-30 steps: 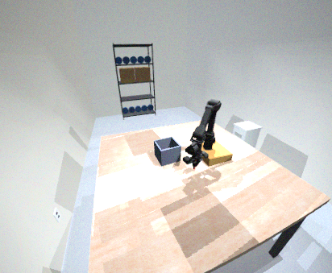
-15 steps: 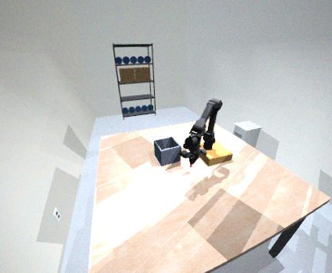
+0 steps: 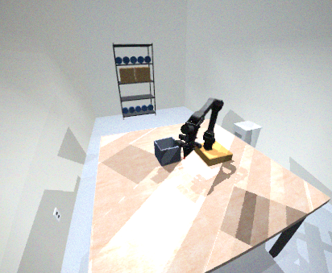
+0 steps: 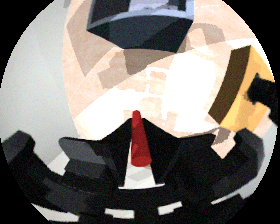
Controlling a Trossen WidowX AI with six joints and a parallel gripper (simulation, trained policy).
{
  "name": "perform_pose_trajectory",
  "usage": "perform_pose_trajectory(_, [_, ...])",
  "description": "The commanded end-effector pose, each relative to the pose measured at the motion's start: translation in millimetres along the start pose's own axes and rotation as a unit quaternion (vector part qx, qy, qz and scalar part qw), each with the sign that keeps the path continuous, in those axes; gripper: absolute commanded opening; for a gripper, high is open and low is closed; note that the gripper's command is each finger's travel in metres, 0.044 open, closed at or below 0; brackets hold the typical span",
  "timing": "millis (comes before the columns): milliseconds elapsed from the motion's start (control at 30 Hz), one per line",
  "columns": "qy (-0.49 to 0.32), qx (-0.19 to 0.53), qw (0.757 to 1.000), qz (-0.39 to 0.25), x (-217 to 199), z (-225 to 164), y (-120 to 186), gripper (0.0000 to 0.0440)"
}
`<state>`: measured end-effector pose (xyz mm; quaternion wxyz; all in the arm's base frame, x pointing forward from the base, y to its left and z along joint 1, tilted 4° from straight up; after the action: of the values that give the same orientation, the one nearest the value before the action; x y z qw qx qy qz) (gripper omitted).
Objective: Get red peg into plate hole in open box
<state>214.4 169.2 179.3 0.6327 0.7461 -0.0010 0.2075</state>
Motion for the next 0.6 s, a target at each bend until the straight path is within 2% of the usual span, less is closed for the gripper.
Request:
perform_pose_trajectory(0, [0.004, -0.011, 1.000, 0.021, 12, 10, 18, 0.0000])
perform_pose_trajectory(567, [-0.013, -0.077, 0.997, 0.027, 34, 70, 45, 0.0000])
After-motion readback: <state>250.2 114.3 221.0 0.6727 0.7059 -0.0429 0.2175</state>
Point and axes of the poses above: the point midway between the two fingers, 35 mm back from their tips, its own y axis back along the fingers, its own x axis across the jaws, z = x × y, the point moved 8 cm from there along y, back along the fingers, and after that the axes turned 4 degrees about -y, right-handed, at the moved point
